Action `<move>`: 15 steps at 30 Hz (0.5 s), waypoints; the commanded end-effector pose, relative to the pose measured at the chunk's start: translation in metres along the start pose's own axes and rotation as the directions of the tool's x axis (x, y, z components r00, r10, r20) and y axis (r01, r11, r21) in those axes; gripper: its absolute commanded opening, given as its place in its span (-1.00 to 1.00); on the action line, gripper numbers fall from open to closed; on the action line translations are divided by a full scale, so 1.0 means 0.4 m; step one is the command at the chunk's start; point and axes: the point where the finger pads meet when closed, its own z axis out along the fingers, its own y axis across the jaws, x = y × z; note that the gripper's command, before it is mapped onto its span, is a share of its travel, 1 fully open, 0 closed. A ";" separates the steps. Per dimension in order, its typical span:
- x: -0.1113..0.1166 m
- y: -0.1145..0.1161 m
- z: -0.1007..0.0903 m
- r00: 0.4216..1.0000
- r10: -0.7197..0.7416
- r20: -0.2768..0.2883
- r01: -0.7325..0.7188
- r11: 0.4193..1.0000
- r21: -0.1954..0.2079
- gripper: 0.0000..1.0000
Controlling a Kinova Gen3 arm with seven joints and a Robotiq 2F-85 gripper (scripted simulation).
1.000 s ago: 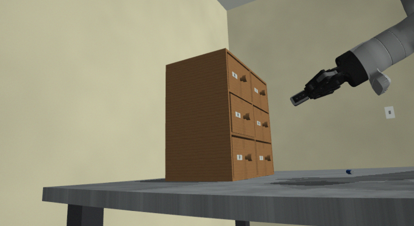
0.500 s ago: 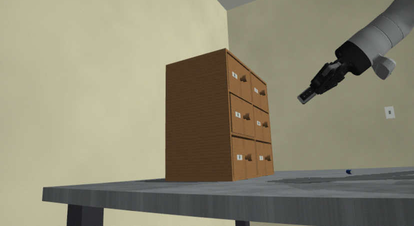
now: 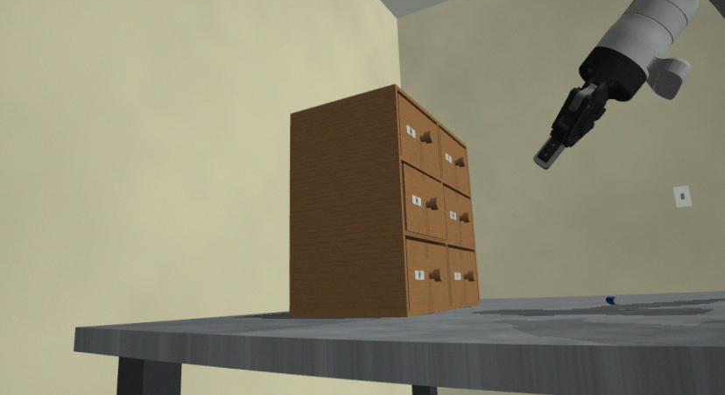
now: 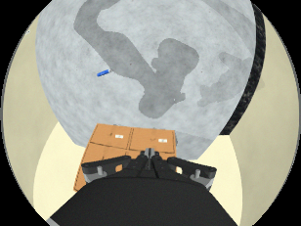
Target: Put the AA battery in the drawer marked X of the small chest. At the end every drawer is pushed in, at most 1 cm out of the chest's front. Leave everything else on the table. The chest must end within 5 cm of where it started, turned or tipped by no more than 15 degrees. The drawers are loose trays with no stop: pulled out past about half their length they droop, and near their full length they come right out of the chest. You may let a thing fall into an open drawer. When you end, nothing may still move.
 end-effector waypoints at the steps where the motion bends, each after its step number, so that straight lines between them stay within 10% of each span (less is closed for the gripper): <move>1: -0.044 0.007 -0.023 0.999 0.047 -0.026 -0.047 0.999 -0.014 -1.00; 15: -0.049 0.006 -0.070 0.978 0.043 -0.205 -0.047 0.999 -0.014 -1.00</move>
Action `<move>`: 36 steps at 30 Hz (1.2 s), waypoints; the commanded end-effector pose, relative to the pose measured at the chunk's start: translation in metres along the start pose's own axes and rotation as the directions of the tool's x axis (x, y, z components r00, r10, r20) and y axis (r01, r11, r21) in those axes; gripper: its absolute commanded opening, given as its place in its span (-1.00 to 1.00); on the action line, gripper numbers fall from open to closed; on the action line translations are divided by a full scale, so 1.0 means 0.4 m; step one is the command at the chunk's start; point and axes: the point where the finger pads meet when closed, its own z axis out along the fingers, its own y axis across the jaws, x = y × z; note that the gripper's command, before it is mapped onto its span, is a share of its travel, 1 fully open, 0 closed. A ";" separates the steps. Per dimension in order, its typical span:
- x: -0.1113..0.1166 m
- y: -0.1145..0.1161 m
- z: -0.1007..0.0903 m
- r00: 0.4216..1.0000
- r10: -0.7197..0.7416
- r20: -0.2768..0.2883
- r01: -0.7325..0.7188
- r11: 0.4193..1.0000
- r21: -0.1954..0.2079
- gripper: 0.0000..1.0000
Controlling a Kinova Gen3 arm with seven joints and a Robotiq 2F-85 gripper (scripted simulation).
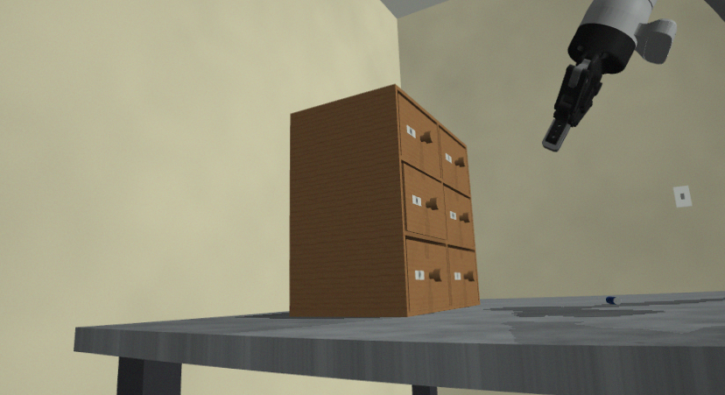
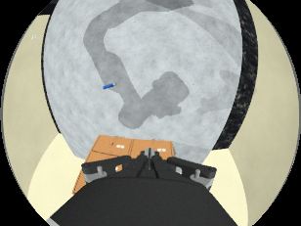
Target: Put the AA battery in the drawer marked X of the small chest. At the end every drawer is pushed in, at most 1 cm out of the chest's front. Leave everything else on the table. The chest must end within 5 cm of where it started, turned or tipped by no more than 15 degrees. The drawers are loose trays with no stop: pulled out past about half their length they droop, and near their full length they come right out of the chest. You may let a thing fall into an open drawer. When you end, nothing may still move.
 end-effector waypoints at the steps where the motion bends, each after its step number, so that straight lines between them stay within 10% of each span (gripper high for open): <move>1: -0.029 0.006 -0.019 0.999 0.032 -0.024 -0.033 0.999 -0.014 -1.00; 36: -0.017 0.005 -0.140 0.884 0.022 -0.468 -0.033 0.999 -0.015 -1.00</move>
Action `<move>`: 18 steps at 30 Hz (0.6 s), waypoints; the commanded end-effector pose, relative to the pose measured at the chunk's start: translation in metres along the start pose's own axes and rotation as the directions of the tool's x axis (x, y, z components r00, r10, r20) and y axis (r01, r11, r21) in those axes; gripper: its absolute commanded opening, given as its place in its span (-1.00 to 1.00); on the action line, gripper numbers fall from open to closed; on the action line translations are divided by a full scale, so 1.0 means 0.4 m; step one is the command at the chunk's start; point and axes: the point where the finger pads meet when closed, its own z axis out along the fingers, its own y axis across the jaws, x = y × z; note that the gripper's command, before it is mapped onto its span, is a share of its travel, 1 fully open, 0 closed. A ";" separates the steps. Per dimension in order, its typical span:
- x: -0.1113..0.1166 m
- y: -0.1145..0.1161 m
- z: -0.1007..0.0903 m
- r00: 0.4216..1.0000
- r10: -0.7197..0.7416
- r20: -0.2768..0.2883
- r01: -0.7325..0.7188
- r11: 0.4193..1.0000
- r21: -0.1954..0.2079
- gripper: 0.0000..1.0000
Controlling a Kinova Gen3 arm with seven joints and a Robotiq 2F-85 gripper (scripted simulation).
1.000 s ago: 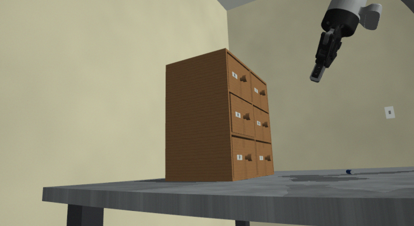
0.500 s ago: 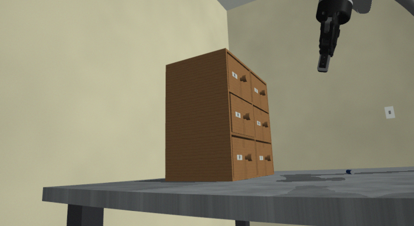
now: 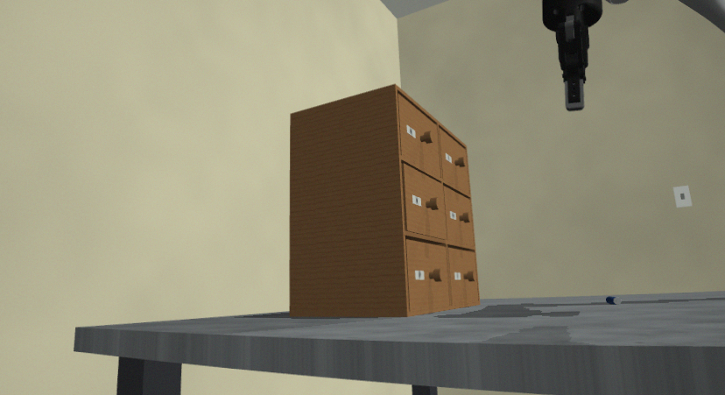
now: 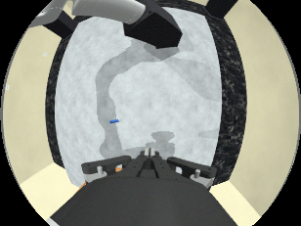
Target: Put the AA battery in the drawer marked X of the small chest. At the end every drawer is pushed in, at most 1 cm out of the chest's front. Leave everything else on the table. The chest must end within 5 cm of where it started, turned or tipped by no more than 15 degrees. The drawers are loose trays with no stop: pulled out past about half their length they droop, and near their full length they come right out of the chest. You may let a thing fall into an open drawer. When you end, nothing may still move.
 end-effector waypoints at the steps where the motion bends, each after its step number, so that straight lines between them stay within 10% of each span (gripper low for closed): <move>1: -0.011 -0.001 -0.006 0.999 0.018 -0.028 -0.018 1.000 -0.006 -1.00; 18: 0.001 -0.001 -0.024 0.994 0.017 -0.112 -0.018 1.000 -0.006 -1.00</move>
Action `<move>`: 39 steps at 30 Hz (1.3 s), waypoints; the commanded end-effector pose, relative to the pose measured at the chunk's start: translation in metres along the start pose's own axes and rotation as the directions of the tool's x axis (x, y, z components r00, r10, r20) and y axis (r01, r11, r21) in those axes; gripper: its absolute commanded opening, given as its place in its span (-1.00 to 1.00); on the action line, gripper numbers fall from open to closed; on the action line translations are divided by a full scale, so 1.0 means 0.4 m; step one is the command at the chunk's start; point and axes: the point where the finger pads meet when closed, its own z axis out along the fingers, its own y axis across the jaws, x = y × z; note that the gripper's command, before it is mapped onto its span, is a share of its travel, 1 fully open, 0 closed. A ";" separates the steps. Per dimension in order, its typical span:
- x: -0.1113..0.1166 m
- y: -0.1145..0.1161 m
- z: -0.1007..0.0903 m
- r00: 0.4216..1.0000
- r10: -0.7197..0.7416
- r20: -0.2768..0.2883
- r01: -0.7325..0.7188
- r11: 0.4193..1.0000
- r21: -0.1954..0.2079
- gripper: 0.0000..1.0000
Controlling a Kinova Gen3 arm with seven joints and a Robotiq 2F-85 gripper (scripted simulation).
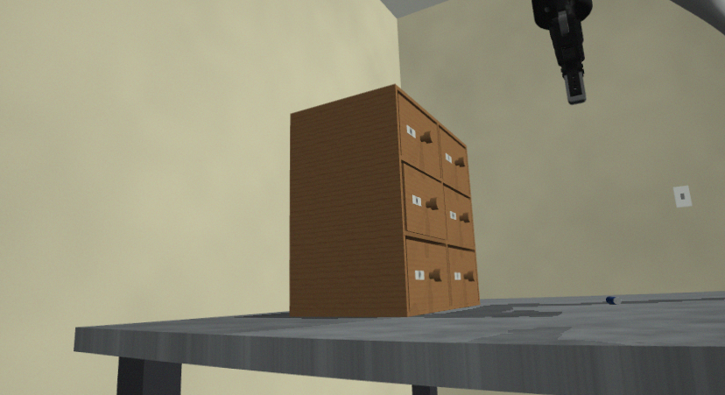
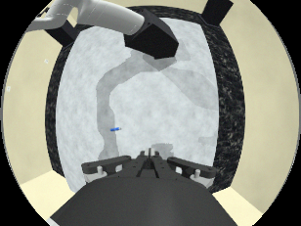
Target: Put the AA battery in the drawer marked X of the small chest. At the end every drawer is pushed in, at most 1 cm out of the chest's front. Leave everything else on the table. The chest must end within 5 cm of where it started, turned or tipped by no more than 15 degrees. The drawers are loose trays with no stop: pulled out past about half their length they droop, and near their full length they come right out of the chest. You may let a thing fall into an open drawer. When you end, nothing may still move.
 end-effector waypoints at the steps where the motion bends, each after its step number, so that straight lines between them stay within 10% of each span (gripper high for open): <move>1: -0.002 0.000 -0.001 1.000 0.003 -0.001 -0.003 1.000 -0.002 -1.00; 15: -0.002 0.000 -0.001 1.000 0.003 -0.002 -0.003 1.000 -0.002 -1.00; 16: -0.002 0.000 -0.001 1.000 0.003 -0.002 -0.003 1.000 -0.002 1.00; 39: -0.002 0.000 -0.001 1.000 0.003 -0.002 -0.003 1.000 -0.002 1.00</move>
